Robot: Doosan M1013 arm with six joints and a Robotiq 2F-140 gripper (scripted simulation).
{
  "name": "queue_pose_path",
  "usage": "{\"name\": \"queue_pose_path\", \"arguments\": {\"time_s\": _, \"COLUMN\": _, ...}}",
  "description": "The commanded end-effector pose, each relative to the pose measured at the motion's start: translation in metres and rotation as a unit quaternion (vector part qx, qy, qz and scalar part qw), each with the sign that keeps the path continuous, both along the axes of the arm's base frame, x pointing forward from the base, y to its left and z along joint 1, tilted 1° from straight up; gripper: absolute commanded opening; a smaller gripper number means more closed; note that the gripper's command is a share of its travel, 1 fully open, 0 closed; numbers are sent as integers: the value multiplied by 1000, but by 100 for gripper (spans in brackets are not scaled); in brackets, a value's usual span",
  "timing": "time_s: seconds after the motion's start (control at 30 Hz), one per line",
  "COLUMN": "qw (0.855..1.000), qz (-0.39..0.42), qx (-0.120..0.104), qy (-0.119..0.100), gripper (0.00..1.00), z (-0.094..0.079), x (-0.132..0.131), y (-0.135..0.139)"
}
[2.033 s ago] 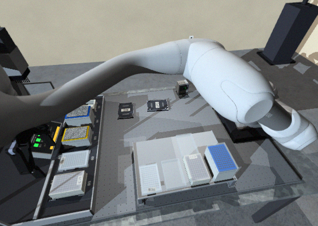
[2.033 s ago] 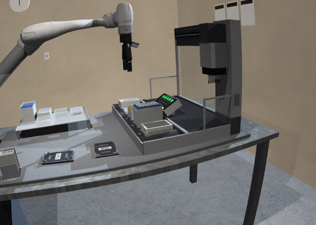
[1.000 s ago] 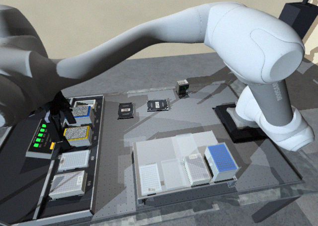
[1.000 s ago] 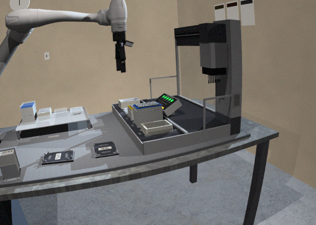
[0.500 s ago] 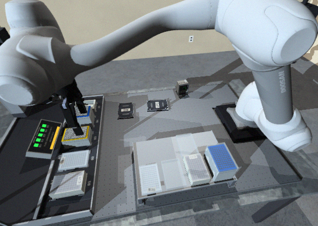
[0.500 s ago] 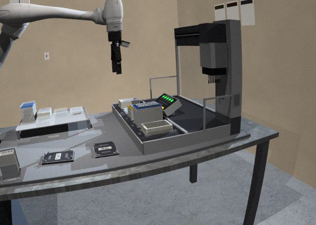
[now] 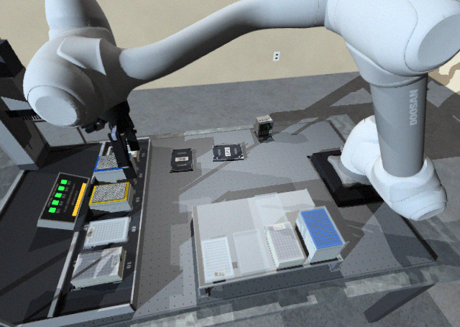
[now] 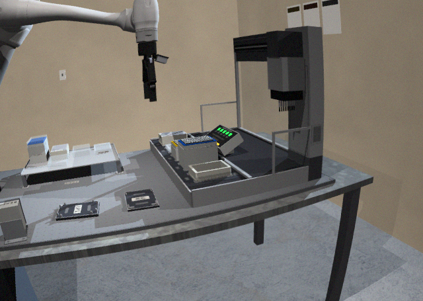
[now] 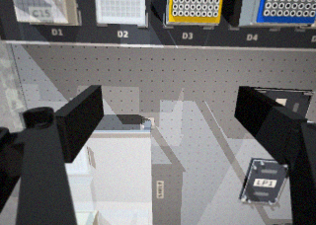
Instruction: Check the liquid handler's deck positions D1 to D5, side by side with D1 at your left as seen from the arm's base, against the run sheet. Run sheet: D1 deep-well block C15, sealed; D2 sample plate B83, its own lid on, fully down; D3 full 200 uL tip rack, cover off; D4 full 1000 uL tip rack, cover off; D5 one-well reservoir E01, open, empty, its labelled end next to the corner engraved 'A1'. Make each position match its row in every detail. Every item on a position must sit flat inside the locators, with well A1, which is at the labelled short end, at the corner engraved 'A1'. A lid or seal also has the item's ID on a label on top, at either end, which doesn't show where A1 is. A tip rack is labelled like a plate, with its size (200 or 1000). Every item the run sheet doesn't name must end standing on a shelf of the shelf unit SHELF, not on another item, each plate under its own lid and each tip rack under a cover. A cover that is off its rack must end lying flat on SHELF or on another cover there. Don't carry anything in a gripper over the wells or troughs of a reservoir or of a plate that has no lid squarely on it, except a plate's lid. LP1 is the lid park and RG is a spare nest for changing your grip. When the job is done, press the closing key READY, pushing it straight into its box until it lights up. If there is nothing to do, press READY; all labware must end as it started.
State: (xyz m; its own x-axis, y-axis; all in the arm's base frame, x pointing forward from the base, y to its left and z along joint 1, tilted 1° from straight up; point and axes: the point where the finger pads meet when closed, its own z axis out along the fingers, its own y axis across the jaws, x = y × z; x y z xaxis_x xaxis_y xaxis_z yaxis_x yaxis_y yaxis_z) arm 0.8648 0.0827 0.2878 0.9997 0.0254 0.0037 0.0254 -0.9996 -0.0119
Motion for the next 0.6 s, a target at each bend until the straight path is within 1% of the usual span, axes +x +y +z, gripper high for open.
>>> {"name": "queue_pose_path", "arguments": {"time_s": 0.0, "qw": 1000, "qz": 0, "qx": 0, "qy": -1, "gripper": 79, "z": 1, "x": -10, "y": -15}}
{"name": "queue_pose_path", "arguments": {"time_s": 0.1, "qw": 1000, "qz": 0, "qx": 0, "qy": -1, "gripper": 79, "z": 1, "x": -18, "y": -28}}
{"name": "queue_pose_path", "arguments": {"time_s": 0.17, "qw": 1000, "qz": 0, "qx": 0, "qy": -1, "gripper": 79, "z": 1, "x": -18, "y": -28}}
{"name": "queue_pose_path", "arguments": {"time_s": 0.33, "qw": 1000, "qz": 0, "qx": 0, "qy": -1, "gripper": 79, "z": 1, "x": -31, "y": -49}}
{"name": "queue_pose_path", "arguments": {"time_s": 0.5, "qw": 1000, "qz": -9, "qx": 0, "qy": -1, "gripper": 79, "z": 1, "x": -31, "y": -49}}
{"name": "queue_pose_path", "arguments": {"time_s": 0.57, "qw": 1000, "qz": -8, "qx": 0, "qy": -1, "gripper": 79, "z": 1, "x": -32, "y": -39}}
